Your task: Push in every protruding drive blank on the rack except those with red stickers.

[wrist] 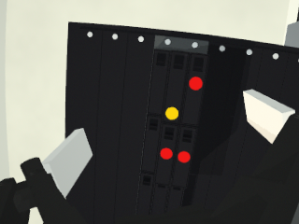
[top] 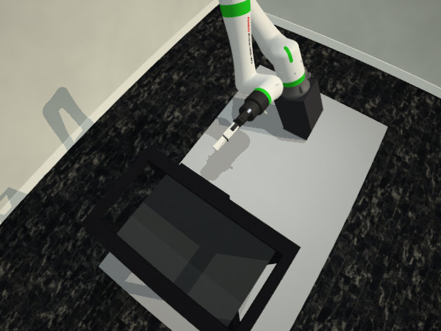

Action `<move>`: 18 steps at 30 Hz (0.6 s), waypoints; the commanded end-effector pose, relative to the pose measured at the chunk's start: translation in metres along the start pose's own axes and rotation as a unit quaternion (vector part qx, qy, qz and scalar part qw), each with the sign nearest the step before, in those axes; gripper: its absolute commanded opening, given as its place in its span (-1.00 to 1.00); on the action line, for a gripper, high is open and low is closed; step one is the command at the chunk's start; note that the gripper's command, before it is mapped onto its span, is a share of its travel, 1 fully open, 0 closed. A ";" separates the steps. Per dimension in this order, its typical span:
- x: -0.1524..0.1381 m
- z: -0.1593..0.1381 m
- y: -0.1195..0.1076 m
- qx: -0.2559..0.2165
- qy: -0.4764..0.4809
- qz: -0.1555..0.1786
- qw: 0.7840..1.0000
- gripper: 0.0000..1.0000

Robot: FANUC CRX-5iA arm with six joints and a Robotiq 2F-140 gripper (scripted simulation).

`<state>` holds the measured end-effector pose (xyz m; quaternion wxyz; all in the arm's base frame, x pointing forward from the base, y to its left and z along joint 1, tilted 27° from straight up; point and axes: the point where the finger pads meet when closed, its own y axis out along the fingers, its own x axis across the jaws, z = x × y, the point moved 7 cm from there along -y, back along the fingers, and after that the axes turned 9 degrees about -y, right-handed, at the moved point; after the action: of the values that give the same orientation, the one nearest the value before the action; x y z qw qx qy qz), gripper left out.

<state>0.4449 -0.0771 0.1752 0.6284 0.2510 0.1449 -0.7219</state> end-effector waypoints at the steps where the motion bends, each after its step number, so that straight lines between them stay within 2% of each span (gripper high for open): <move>1: -0.002 -0.006 0.000 -0.004 0.030 -0.004 1.000 1.00; 18: -0.005 -0.028 -0.002 -0.019 0.128 -0.020 0.991 1.00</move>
<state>0.4480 -0.0587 0.1557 0.5979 0.3210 0.2362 -0.6955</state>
